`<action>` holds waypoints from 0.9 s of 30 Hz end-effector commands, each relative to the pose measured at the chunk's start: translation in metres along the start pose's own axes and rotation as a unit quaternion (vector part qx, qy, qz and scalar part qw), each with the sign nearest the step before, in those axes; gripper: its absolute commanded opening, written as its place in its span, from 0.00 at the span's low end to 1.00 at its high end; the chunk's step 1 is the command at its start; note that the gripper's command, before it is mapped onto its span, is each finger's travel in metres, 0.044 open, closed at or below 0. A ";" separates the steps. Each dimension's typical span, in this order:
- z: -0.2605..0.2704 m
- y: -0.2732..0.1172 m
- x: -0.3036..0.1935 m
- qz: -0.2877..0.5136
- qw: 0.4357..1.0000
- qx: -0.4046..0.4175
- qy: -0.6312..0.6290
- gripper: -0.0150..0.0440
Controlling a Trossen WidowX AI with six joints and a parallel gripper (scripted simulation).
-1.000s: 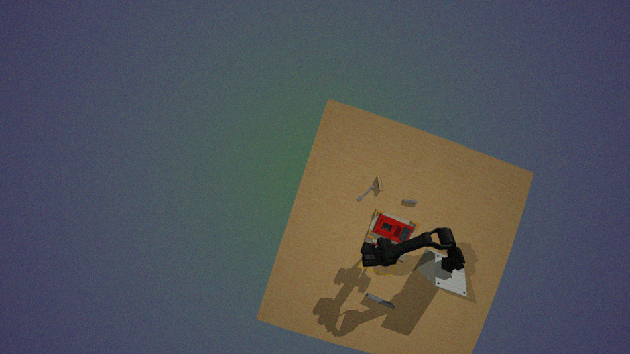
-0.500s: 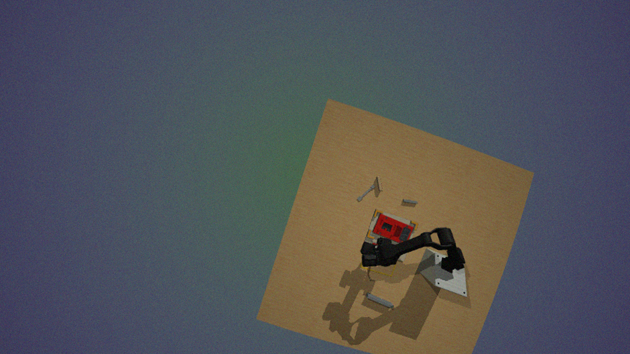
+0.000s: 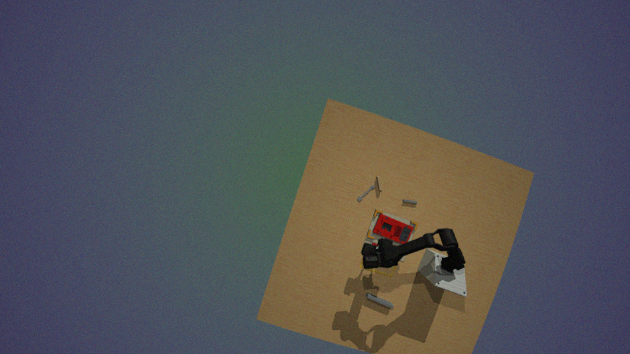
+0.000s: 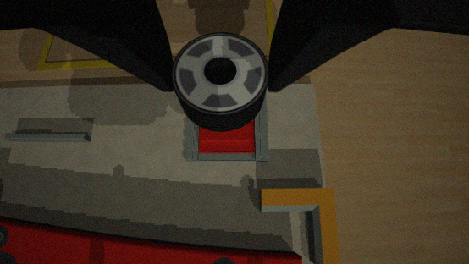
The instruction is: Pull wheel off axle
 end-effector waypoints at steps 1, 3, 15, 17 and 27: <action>0.001 -0.006 -0.001 0.001 1.000 0.004 0.000 0.25; 0.001 -0.006 -0.001 0.001 1.000 0.004 0.000 0.25; 0.001 -0.010 -0.001 0.001 1.000 0.005 0.000 0.25; 0.001 -0.011 -0.001 0.001 1.000 0.005 0.000 0.25; 0.001 -0.014 -0.001 0.001 1.000 0.005 -0.001 0.25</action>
Point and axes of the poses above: the point midway between the two fingers, 35 mm back from their tips, its own y axis out along the fingers, its own z axis across the jaws, x = y × z, the point moved 3 cm from there along -y, back along the fingers, and after that the axes turned 1 degree about y, right-handed, at the moved point
